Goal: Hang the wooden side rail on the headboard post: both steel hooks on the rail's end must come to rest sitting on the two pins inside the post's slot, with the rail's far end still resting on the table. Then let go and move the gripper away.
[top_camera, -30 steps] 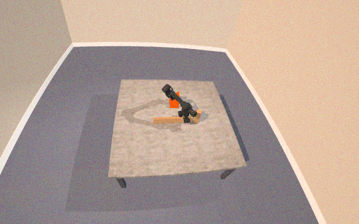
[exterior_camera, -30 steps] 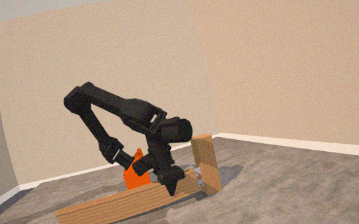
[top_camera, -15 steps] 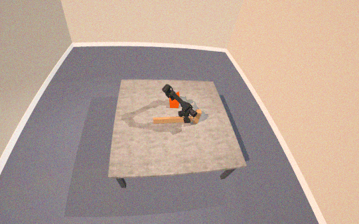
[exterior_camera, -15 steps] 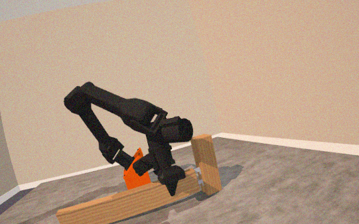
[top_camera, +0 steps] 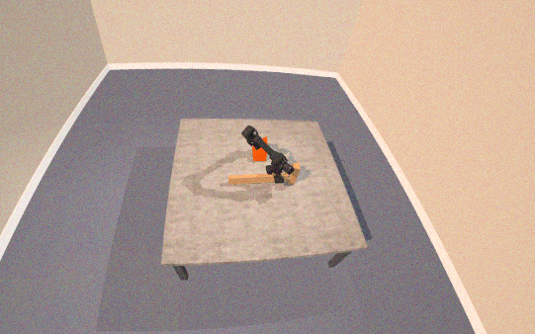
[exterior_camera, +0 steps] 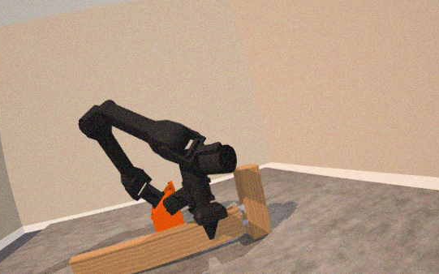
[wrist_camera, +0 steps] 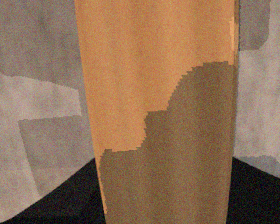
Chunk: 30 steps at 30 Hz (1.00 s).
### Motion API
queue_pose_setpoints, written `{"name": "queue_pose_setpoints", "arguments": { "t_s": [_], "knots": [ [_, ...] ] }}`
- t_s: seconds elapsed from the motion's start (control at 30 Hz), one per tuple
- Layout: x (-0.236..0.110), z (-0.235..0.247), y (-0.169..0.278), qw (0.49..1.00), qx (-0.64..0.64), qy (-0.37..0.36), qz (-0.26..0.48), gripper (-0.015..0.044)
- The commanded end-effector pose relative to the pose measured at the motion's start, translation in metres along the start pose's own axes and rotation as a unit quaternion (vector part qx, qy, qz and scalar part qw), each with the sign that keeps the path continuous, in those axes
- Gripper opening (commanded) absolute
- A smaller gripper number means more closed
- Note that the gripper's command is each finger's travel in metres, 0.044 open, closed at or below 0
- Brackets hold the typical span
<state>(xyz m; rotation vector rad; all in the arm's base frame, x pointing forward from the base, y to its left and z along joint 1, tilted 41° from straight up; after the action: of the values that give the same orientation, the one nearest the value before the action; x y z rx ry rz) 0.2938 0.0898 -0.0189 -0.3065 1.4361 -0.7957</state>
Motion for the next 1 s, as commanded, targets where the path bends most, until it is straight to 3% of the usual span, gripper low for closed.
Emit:
{"name": "queue_pose_setpoints", "arguments": {
  "t_s": [0.0,0.97],
  "knots": [
    [-0.0027,0.0001,0.0029,1.000,0.001,-0.004,0.004,0.0000],
    [-0.0028,-0.0009,0.0056,1.000,0.001,-0.004,0.004,0.0000]
  ]
}}
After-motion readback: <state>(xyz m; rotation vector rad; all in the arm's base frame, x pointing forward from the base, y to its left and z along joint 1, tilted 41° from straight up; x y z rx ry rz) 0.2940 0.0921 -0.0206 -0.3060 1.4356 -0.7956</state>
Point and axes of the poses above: the point midway between the two fingers, 35 mm back from their tips, its own x axis out along the fingers, its own z axis across the jaws, y = z × x, the point moved 8 cm from there along -x, back along the fingers, and after that the axes turned 14 degrees about x, right-handed, at the moved point
